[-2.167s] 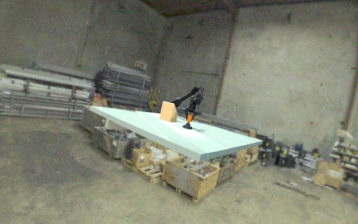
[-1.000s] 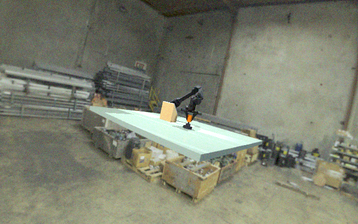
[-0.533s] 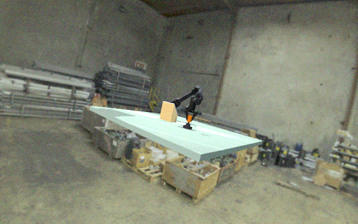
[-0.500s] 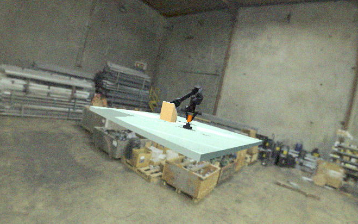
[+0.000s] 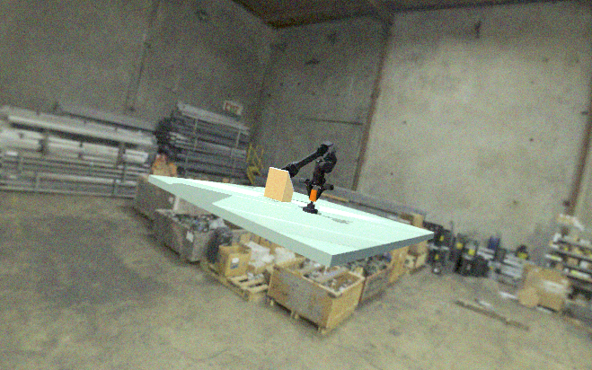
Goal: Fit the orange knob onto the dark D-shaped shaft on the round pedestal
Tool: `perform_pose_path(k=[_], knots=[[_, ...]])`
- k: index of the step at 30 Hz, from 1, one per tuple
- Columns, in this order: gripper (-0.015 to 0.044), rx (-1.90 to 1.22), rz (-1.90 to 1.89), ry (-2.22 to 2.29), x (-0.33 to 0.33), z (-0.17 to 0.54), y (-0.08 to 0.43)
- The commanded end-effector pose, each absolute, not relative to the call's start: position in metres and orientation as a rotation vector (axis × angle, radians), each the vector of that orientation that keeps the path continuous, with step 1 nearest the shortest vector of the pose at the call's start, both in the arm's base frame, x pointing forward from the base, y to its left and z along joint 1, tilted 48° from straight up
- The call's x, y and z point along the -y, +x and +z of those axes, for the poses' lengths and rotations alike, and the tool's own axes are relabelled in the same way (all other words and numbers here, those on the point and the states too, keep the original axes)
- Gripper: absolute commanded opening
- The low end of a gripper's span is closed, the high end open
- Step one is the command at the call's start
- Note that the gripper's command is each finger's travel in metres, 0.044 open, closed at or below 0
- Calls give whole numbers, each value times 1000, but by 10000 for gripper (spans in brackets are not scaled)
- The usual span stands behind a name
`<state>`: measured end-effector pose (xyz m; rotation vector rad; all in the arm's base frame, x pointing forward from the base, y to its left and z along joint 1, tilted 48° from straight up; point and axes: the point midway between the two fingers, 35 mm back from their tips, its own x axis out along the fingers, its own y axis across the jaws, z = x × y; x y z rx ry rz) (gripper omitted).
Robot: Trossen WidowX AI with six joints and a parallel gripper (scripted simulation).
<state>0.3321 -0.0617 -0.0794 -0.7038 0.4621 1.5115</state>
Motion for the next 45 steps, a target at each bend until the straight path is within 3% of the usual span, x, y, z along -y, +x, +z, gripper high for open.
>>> perform_pose_path(k=[1, 24, 45], knots=[[0, -662, 1404, -479, 63, -80, 331], [0, -1495, 527, 773, 65, -79, 332], [0, -1516, 485, 819, 60, -82, 331]])
